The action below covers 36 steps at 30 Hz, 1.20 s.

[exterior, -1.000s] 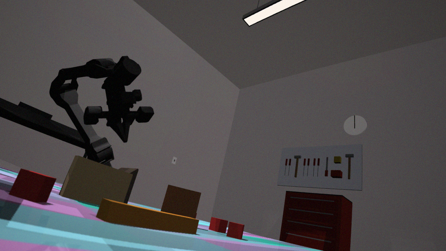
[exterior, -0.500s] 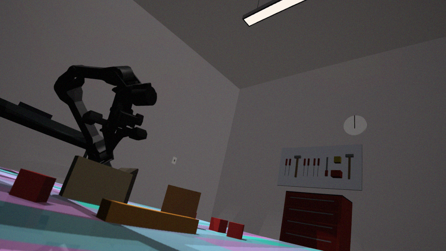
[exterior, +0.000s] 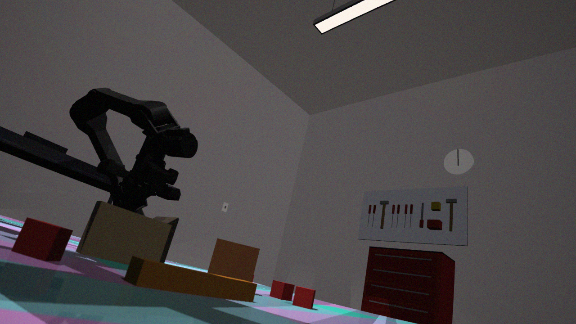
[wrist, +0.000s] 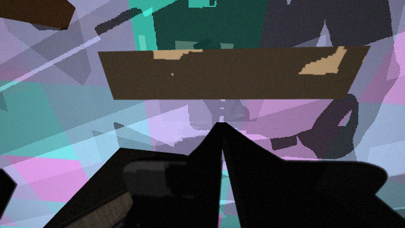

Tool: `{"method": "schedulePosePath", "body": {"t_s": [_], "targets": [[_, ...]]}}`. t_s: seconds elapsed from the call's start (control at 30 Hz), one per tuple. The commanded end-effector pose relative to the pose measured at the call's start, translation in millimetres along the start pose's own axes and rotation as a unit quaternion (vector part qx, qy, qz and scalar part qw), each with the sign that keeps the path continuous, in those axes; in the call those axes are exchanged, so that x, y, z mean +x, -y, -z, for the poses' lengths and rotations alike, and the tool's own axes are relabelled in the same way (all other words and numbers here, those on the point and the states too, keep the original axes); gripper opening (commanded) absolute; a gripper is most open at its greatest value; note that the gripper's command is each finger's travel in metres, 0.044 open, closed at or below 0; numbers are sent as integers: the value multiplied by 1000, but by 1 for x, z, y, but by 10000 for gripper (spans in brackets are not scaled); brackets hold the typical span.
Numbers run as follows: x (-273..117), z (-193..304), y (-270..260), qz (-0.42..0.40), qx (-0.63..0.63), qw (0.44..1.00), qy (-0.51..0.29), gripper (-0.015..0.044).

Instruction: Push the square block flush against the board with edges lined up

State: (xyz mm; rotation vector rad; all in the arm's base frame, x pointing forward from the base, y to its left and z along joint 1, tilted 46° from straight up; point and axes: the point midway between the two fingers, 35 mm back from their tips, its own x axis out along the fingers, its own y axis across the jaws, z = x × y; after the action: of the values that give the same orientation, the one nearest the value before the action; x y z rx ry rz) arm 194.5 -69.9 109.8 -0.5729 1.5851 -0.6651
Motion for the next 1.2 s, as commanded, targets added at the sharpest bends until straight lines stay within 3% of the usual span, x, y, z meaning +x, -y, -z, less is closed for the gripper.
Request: {"method": "schedulePosePath", "body": {"t_s": [0.0, 1.17], "targets": [[9, 0, 0, 2, -2, 1000, 4, 0], [7, -22, 1, 2, -2, 1000, 5, 0]]}}
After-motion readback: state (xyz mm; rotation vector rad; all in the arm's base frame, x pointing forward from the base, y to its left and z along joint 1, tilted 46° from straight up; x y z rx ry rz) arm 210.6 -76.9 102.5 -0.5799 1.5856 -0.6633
